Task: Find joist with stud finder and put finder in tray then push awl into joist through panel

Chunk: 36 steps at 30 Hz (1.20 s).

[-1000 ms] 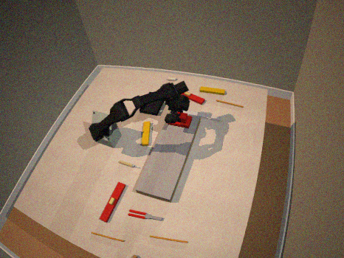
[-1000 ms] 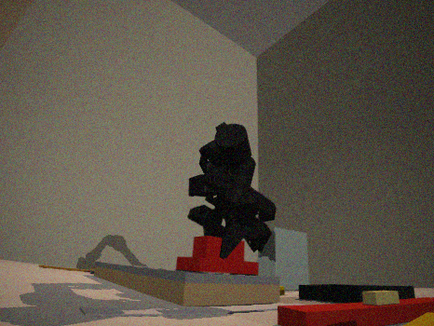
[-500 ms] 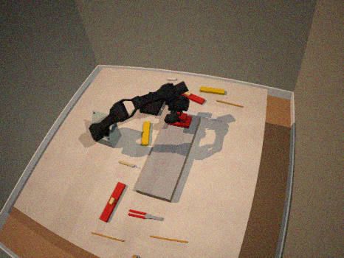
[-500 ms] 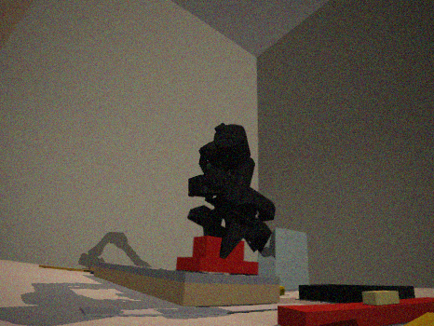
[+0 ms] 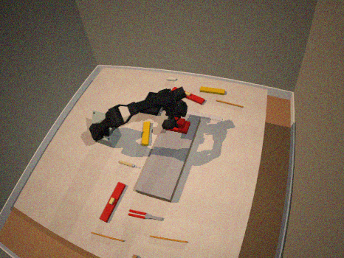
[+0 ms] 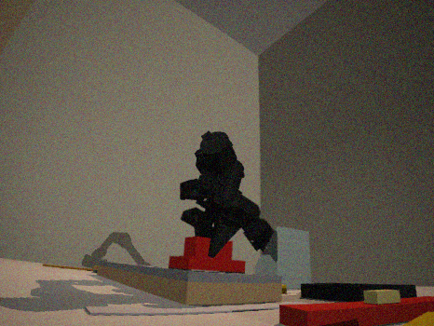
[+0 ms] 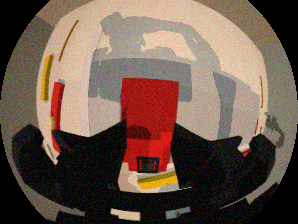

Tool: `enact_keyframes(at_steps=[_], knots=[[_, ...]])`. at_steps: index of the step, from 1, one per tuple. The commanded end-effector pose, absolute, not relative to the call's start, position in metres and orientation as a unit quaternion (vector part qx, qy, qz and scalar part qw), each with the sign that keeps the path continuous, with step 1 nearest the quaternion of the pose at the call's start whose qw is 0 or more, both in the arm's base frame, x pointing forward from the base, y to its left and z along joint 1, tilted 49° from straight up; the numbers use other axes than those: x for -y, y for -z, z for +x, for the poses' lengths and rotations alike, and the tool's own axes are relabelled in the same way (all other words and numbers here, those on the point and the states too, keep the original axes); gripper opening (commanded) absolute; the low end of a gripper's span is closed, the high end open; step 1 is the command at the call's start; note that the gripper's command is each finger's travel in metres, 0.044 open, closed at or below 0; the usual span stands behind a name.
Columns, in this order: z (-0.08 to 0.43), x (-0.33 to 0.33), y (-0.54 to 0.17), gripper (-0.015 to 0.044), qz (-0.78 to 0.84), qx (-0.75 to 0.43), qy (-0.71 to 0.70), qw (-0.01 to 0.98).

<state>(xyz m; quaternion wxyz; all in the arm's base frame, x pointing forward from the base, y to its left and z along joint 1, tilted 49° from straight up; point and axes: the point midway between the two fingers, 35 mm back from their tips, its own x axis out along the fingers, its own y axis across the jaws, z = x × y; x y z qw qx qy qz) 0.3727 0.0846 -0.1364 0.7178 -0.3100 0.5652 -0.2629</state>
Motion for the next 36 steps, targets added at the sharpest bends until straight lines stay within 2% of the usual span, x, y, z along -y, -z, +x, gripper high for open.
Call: enact_keyframes(at_steps=[1,36], knots=[[0.372,-0.077,0.129,0.0,-0.313,-0.565,0.264,0.717],[0.37,-0.017,0.063,0.0,-0.316,-0.565,0.265,0.715]])
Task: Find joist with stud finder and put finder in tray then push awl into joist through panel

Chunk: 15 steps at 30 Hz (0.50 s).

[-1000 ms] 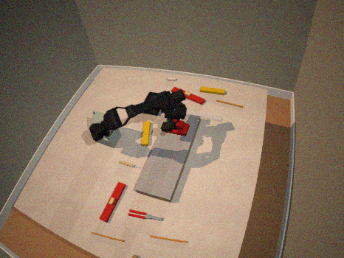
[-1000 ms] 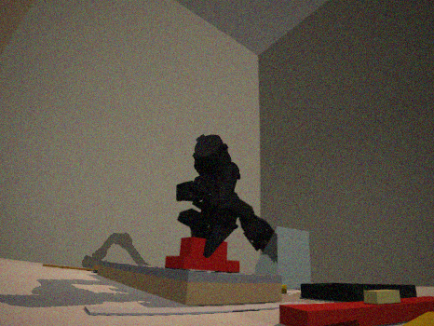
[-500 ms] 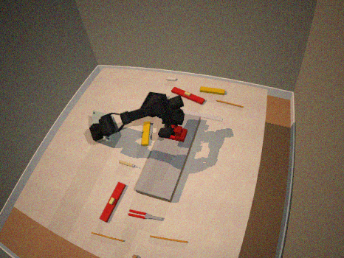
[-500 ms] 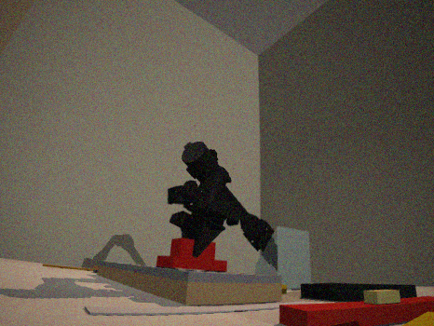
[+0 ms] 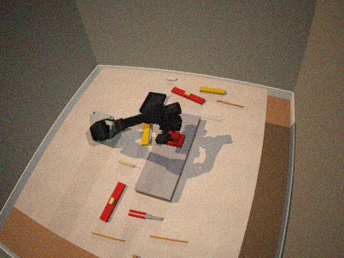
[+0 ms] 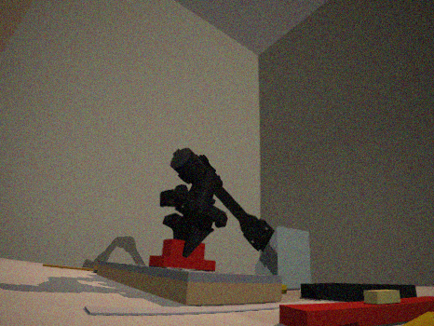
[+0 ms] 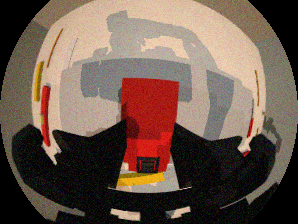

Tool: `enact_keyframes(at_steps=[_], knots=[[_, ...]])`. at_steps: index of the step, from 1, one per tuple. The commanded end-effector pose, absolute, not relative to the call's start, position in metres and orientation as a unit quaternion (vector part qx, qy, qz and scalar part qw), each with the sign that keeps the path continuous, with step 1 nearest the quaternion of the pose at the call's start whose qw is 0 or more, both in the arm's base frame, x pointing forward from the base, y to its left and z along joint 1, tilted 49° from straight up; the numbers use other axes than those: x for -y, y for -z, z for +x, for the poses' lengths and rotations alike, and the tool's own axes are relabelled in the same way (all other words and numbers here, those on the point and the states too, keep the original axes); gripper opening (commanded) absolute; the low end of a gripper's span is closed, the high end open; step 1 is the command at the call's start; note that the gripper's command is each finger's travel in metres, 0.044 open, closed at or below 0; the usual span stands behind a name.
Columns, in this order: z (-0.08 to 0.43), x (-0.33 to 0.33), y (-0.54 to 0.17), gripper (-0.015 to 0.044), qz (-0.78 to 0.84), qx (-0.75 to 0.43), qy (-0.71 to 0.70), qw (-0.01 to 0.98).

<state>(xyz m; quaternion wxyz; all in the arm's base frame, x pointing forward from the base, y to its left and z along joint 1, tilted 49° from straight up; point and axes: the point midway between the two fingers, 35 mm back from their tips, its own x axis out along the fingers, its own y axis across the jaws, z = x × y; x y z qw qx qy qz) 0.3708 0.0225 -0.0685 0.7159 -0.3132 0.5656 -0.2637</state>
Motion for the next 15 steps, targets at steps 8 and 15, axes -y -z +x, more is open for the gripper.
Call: enact_keyframes(at_steps=[8,15], knots=[[0.369,-0.003,0.048,0.0,-0.316,-0.565,0.265,0.714],[0.369,0.009,0.034,0.0,-0.317,-0.565,0.266,0.714]])
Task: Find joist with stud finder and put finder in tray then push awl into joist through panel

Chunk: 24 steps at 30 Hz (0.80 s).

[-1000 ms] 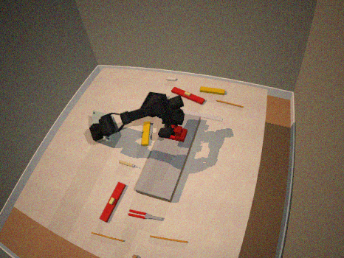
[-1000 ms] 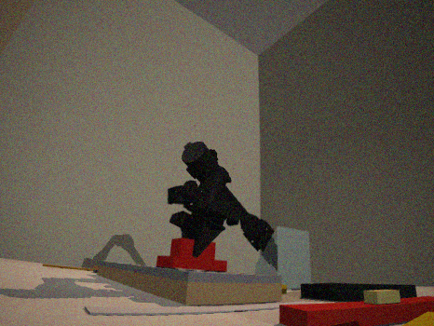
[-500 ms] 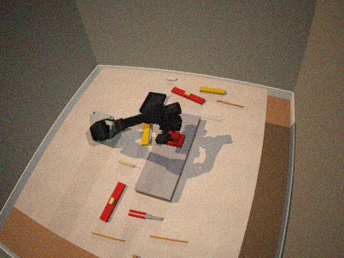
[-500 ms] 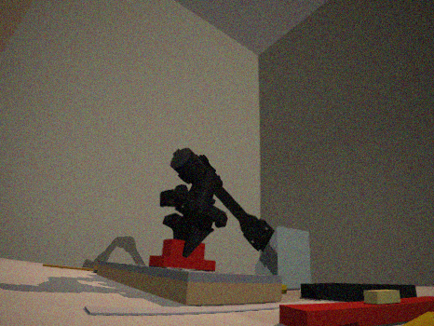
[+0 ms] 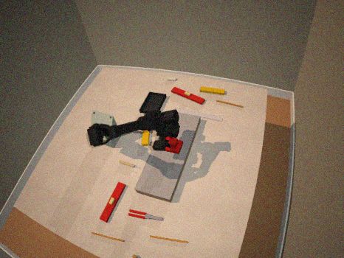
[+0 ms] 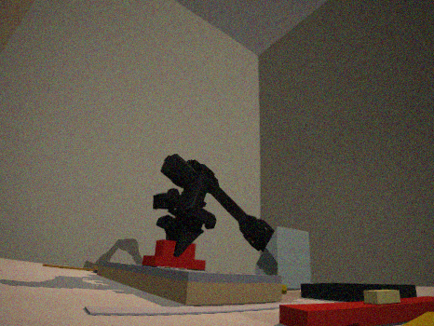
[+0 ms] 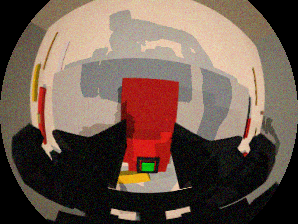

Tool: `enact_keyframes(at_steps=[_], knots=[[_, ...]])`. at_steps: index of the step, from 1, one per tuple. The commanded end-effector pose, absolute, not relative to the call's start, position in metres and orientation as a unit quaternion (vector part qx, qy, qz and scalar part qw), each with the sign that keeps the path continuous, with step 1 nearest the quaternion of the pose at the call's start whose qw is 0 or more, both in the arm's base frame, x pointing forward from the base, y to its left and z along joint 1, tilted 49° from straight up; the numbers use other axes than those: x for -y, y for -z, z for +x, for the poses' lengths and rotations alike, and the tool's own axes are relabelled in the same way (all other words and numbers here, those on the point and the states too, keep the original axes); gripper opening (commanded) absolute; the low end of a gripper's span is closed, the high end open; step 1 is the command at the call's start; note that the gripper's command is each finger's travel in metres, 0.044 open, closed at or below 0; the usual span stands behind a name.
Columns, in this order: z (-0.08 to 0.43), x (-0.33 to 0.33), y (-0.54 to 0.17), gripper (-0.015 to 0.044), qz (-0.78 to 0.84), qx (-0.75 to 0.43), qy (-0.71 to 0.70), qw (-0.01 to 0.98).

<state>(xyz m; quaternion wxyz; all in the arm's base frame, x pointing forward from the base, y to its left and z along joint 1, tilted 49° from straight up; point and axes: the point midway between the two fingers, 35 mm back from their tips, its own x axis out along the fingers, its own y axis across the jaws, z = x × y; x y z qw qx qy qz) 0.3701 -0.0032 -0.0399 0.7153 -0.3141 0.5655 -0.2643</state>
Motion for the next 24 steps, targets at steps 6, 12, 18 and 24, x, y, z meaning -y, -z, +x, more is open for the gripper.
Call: enact_keyframes(at_steps=[6,12,18,24], knots=[[0.369,0.019,0.023,0.0,-0.317,-0.565,0.266,0.714],[0.368,0.029,0.011,0.0,-0.317,-0.565,0.266,0.714],[0.368,0.039,0.0,0.0,-0.318,-0.565,0.266,0.713],[0.368,0.05,-0.012,0.0,-0.318,-0.565,0.266,0.713]])
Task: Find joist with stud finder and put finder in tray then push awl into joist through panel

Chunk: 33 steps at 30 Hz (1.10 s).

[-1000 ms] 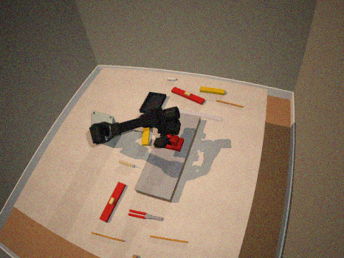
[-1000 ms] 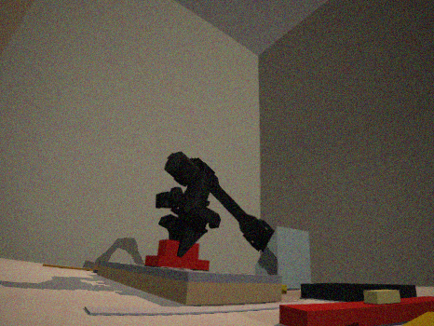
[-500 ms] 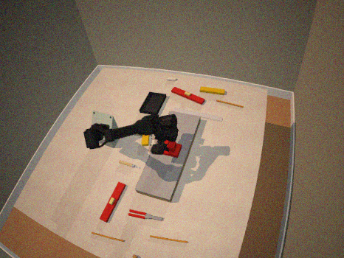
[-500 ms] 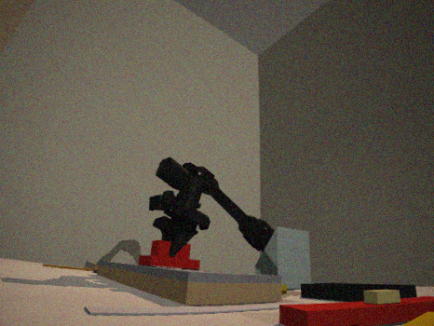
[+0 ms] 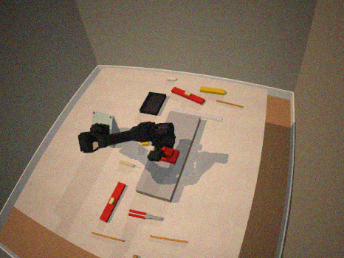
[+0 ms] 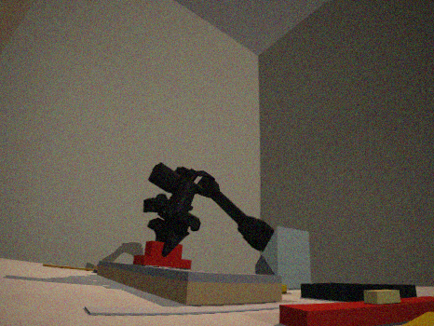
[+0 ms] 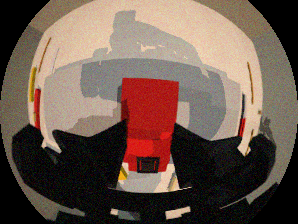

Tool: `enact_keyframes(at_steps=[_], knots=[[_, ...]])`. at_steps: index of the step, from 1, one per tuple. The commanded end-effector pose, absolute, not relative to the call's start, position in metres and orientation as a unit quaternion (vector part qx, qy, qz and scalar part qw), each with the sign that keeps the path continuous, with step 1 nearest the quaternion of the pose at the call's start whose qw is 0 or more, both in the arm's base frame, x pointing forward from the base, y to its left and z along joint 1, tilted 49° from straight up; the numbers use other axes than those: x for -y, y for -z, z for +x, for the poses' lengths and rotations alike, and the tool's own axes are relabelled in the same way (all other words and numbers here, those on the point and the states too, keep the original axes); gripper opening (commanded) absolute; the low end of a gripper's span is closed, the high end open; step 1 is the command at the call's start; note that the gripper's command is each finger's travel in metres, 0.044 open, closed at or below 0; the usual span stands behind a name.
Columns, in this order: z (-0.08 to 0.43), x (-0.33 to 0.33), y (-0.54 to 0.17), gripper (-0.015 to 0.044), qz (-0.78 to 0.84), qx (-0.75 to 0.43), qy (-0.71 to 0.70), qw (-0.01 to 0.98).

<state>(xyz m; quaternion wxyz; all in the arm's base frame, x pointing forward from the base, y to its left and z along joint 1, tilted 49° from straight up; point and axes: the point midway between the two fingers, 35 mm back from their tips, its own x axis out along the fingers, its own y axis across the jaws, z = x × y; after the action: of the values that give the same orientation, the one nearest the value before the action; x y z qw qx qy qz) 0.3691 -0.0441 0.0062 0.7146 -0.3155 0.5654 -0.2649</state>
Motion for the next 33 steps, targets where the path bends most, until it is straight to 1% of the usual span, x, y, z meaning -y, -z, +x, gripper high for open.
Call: enact_keyframes(at_steps=[1,33], knots=[[0.368,0.051,-0.014,0.0,-0.318,-0.565,0.266,0.713],[0.366,0.105,-0.076,0.0,-0.319,-0.565,0.267,0.713]])
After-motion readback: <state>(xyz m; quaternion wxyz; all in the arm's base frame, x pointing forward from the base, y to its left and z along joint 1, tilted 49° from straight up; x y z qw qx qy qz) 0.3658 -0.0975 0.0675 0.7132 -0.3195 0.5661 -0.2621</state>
